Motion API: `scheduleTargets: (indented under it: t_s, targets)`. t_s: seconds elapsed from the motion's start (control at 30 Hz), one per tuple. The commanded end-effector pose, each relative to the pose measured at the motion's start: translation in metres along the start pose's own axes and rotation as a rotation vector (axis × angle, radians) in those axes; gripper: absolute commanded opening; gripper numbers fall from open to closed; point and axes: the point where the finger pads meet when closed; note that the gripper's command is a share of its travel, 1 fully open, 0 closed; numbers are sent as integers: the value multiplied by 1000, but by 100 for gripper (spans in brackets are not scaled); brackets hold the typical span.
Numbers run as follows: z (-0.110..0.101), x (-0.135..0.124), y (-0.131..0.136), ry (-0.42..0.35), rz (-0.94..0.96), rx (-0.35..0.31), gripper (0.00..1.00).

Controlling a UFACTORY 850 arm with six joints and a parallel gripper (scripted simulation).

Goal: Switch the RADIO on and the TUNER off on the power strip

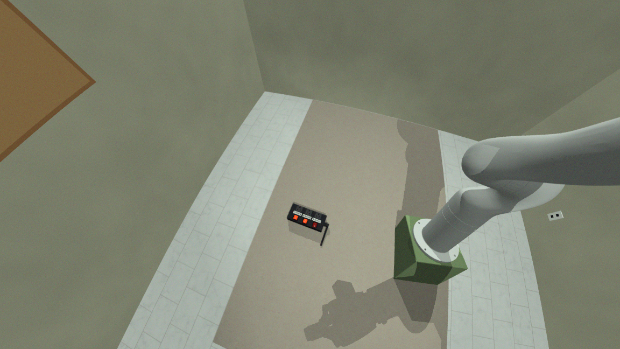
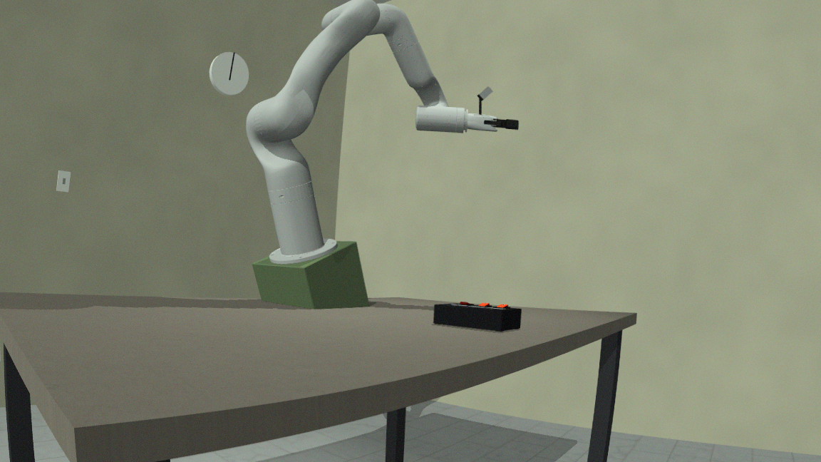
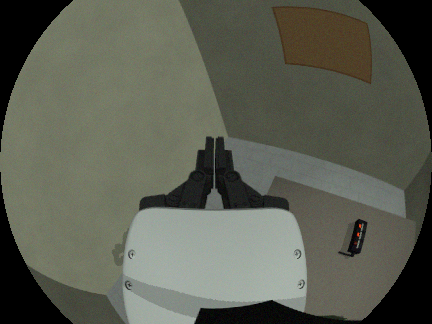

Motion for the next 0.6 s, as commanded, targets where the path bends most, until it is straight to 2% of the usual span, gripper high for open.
scheduleTargets:
  t_s: [0.0, 0.1, 0.13, 0.27, 0.3, 0.37, 0.43, 0.47, 0.53, 0.57]
  targets:
    - [31, -9, 66, -47, 59, -150, 0]
    - [31, -9, 66, -47, 59, -150, 0]
    - [44, -19, 114, -87, 117, -280, 0]
    - [47, -20, 123, -87, 117, -280, 0]
    - [53, -29, 163, -123, 179, -408, 0]
    - [58, -32, 179, -123, 179, -408, 0]
    - [58, -32, 179, -123, 179, -408, 0]
    - [60, -42, 217, -156, 247, -534, 0]
    - [63, -45, 233, -156, 247, -534, 0]
    - [63, -45, 233, -156, 247, -534, 0]
Point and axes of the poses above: the point where the finger pads meet when closed, its own z axis out along the fingers, its own y axis across the jaws, x = y × z, and after that the axes turned 6 degrees about z, right-handed
